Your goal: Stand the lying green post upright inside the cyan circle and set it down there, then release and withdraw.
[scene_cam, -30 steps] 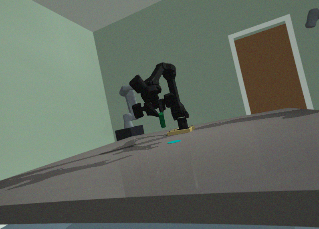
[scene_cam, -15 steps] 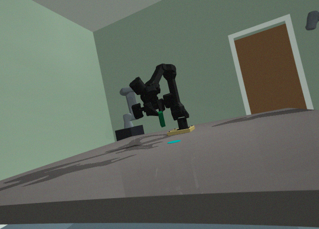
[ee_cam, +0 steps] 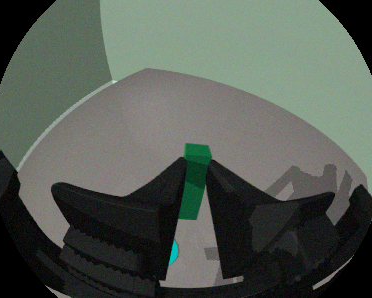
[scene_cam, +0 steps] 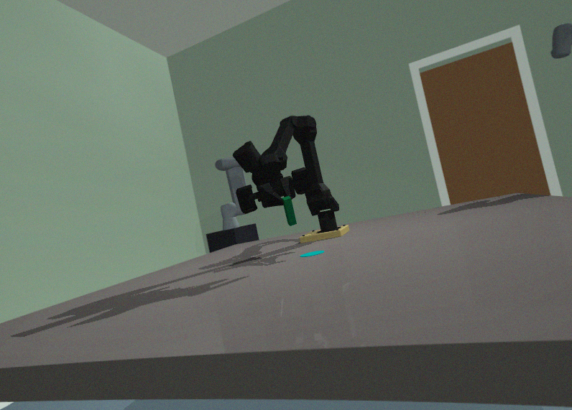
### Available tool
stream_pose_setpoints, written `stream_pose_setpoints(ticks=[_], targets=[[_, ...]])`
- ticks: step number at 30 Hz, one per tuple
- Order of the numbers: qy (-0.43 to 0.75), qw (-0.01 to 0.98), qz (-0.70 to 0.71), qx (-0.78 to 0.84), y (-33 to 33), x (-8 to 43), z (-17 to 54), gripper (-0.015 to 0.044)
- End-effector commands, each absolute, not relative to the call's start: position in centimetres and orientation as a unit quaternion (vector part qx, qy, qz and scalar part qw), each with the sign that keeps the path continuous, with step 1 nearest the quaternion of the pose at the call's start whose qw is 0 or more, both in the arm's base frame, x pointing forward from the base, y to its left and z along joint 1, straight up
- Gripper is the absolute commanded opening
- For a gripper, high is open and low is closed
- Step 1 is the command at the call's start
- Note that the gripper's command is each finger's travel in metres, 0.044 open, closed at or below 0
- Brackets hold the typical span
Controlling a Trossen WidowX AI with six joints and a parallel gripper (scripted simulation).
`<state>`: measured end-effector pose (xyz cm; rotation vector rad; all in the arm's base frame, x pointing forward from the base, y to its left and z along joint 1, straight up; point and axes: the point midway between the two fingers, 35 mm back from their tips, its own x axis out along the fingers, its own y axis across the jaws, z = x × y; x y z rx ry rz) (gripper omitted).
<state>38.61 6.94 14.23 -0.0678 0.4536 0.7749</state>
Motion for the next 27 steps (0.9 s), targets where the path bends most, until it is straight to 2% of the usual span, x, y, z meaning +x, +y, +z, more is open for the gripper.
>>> stream_pose_setpoints(ticks=[1,27], targets=[[0.21,0.901,0.378,-0.025,6.8,38.2,14.2,0.0023],[0.143,0.905,0.4,-0.015,6.2,36.4,14.7,0.0023]])
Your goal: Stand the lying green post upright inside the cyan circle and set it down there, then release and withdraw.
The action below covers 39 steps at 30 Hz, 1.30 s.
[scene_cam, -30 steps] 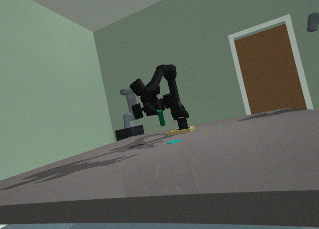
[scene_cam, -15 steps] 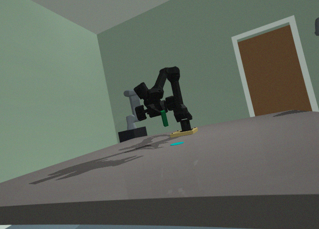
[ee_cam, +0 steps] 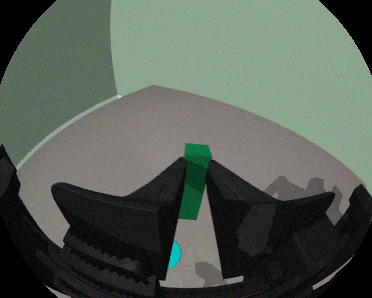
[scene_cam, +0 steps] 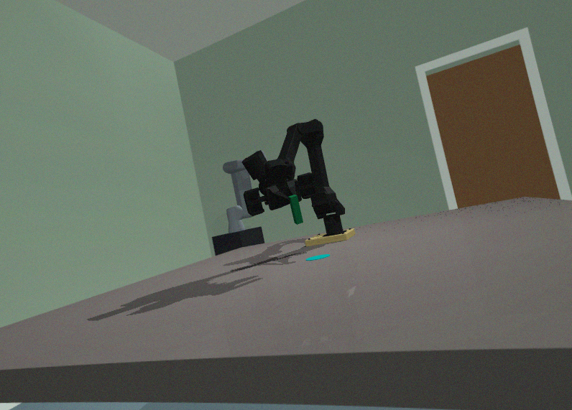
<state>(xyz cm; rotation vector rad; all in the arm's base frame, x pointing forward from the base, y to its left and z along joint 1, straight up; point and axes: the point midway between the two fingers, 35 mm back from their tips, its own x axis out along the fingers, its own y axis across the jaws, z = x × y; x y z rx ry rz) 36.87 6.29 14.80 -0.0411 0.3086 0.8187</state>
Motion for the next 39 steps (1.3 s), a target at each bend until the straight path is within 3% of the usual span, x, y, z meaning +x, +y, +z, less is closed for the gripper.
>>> stream_pose_setpoints(ticks=[1,39], targets=[[0.141,0.905,0.401,-0.014,6.2,36.3,14.7,0.0023],[0.054,0.897,0.438,-0.019,5.7,32.3,15.4,0.0023]])
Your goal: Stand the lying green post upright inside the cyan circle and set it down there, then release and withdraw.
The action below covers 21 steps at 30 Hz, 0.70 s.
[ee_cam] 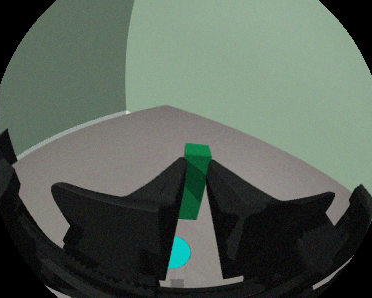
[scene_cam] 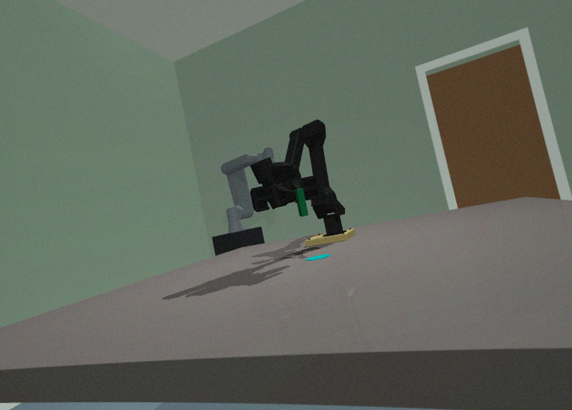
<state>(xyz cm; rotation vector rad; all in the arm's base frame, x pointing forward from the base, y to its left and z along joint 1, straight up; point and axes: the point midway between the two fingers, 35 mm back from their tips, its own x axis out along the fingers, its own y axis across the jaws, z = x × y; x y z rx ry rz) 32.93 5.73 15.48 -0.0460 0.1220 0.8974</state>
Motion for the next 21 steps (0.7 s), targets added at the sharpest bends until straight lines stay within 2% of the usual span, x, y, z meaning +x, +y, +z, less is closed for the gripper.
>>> stream_pose_setpoints(ticks=[1,21], targets=[[0.052,0.897,0.439,-0.02,5.7,32.2,15.4,0.0023],[0.028,0.891,0.452,-0.026,5.7,30.6,15.5,0.0023]])
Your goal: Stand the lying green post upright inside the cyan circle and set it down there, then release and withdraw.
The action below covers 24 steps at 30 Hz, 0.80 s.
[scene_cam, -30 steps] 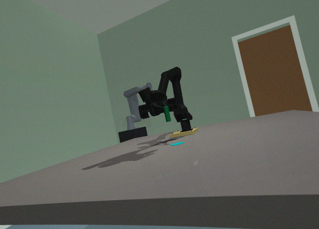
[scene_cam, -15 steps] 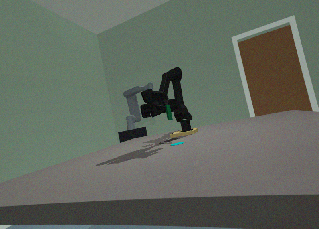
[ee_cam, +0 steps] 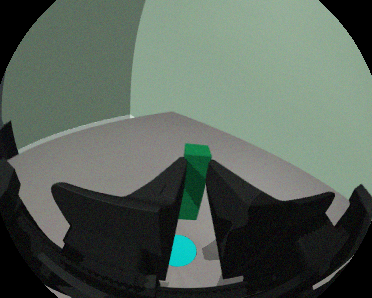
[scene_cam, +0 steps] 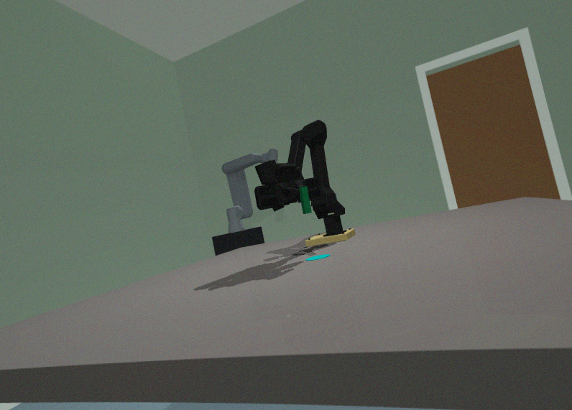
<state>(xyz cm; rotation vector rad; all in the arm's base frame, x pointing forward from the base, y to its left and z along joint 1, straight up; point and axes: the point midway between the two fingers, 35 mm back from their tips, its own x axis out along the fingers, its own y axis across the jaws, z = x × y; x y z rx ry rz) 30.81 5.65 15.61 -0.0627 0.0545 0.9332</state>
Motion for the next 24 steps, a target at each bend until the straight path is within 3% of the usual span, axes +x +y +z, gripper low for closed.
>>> stream_pose_setpoints(ticks=[1,24], targets=[[0.028,0.891,0.452,-0.026,5.7,30.6,15.5,0.0023],[0.028,0.891,0.452,-0.026,5.5,31.2,12.3,0.0023]])
